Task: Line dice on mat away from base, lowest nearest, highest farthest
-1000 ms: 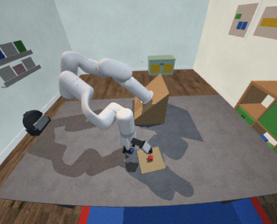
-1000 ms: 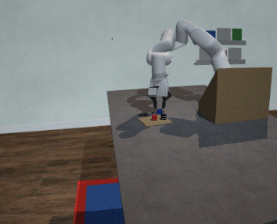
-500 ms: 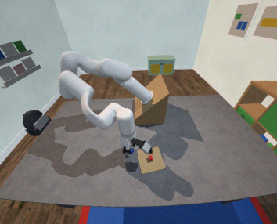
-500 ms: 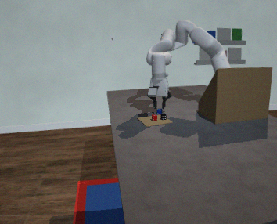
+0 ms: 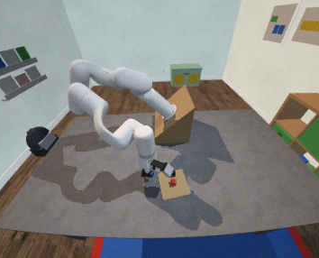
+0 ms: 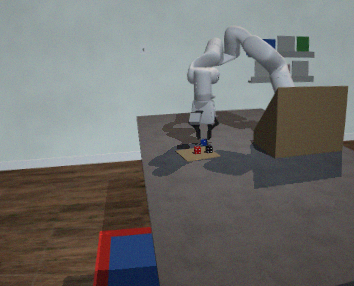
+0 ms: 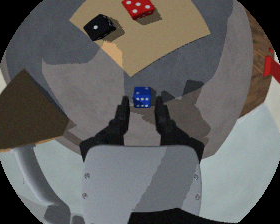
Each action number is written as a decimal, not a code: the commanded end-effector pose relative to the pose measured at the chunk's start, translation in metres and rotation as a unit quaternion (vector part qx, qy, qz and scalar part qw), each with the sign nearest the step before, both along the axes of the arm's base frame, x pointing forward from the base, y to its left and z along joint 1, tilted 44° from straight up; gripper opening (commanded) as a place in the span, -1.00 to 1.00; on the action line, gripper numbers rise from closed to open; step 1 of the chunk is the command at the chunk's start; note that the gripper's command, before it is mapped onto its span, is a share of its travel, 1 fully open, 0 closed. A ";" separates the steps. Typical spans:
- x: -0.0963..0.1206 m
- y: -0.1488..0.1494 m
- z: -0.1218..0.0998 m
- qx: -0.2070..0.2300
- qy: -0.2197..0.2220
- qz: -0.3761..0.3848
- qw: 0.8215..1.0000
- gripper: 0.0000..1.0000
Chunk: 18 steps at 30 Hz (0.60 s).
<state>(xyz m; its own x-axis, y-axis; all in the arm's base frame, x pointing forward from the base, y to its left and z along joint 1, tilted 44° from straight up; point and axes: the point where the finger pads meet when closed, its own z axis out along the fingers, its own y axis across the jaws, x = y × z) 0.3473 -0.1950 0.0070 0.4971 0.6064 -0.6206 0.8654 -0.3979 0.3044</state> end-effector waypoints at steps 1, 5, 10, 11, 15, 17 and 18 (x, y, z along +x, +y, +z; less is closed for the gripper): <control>0.001 -0.004 -0.005 0.000 -0.001 0.001 1.000 -0.17; 0.000 -0.009 -0.010 0.000 -0.001 0.001 1.000 -0.17; 0.000 -0.012 -0.013 0.000 -0.001 0.001 1.000 -0.17; 0.000 -0.013 -0.014 0.000 -0.001 0.002 1.000 -0.17; 0.000 -0.016 -0.017 0.000 -0.001 0.001 1.000 -0.17; 0.000 -0.016 -0.018 0.000 -0.001 0.001 1.000 -0.17; 0.000 -0.016 -0.018 0.000 -0.001 0.002 1.000 -0.17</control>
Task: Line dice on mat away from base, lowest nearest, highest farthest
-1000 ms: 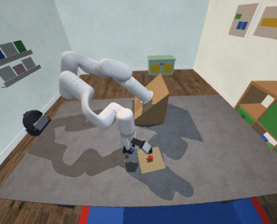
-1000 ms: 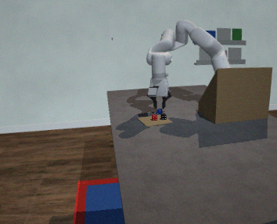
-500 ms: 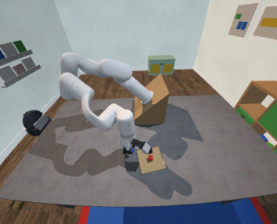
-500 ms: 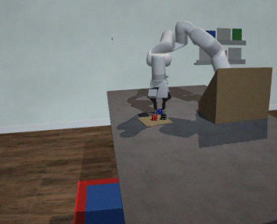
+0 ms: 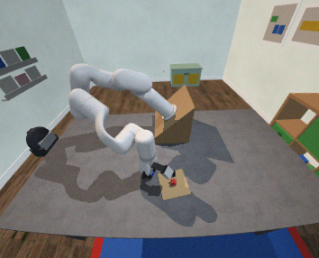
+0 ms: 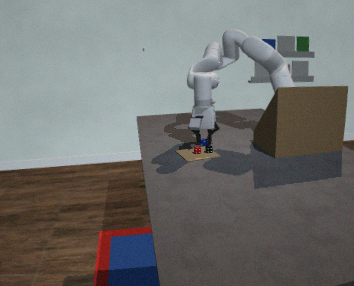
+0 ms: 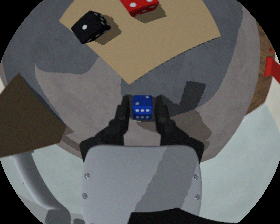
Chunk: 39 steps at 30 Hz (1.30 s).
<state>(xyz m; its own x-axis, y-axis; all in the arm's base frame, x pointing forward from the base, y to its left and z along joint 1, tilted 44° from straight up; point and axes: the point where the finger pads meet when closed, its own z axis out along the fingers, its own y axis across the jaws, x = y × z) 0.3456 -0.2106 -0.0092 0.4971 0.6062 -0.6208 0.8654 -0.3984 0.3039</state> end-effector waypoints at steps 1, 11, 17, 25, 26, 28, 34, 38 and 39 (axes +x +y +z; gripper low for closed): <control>0.001 -0.001 -0.002 0.000 -0.001 0.002 1.000 -0.17; 0.001 -0.001 -0.002 0.000 -0.001 0.002 1.000 -0.17; 0.001 -0.001 -0.002 0.000 -0.001 0.002 1.000 -0.17; 0.001 -0.001 -0.002 0.000 -0.001 0.002 1.000 -0.17; 0.001 -0.001 -0.002 0.000 -0.001 0.002 1.000 -0.17; 0.001 -0.001 -0.002 0.000 -0.001 0.002 1.000 -0.17; 0.001 -0.001 -0.002 0.000 -0.001 0.002 1.000 -0.17; 0.001 -0.001 -0.002 0.000 -0.001 0.002 1.000 -0.58; 0.001 -0.001 -0.002 0.000 -0.001 0.002 1.000 -0.58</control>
